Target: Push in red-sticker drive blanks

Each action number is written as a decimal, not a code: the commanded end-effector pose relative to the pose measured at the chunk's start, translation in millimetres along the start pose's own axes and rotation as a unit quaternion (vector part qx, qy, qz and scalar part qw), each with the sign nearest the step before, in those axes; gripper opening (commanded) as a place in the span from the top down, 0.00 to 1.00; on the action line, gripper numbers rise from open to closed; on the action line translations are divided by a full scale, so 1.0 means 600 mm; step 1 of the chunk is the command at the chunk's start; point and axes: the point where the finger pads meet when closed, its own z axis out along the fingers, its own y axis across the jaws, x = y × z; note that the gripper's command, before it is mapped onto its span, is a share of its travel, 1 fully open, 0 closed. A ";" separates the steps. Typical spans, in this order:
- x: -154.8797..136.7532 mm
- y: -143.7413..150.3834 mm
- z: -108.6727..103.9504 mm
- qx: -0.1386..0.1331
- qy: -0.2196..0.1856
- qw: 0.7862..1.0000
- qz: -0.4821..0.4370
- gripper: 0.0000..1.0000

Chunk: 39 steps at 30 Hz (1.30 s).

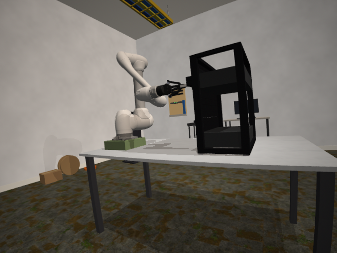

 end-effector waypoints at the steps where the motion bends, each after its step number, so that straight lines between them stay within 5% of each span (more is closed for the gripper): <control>1: -0.002 -0.001 0.007 0.001 -0.002 1.000 -0.001 1.00; 39: -0.003 -0.003 0.040 0.001 -0.002 1.000 -0.001 1.00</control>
